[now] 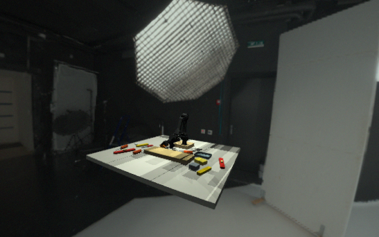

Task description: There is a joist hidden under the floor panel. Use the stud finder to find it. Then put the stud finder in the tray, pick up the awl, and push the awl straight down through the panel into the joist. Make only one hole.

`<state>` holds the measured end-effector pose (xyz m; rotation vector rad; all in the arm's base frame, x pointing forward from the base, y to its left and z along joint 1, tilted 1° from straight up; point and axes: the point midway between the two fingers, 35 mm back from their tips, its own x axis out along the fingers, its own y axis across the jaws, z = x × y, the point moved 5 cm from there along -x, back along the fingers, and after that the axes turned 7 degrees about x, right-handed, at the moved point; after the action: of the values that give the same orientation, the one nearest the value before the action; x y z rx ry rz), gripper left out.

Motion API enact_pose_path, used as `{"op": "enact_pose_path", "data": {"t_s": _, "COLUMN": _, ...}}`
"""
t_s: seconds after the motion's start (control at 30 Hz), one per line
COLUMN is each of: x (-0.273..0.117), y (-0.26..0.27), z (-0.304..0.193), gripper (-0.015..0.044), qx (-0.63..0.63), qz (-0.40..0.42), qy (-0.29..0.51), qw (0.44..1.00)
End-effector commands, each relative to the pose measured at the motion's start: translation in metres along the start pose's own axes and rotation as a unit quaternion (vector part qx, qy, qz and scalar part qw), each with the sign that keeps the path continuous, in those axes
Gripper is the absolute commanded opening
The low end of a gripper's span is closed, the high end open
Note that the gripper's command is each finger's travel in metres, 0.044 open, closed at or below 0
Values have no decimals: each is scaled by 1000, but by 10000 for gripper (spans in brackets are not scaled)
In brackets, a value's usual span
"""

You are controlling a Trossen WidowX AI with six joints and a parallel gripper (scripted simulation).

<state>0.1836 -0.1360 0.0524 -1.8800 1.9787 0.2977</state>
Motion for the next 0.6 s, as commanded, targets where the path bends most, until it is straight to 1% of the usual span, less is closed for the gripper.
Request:
{"op": "enact_pose_path", "data": {"t_s": 0.0, "x": 0, "y": 0, "z": 3, "gripper": 379, "qx": -5, "qz": -2, "qy": -9, "qw": 1000}}
{"op": "enact_pose_path", "data": {"t_s": 0.57, "x": 0, "y": 0, "z": 1, "gripper": 379, "qx": -1, "qz": -1, "qy": -1, "qw": 1000}}
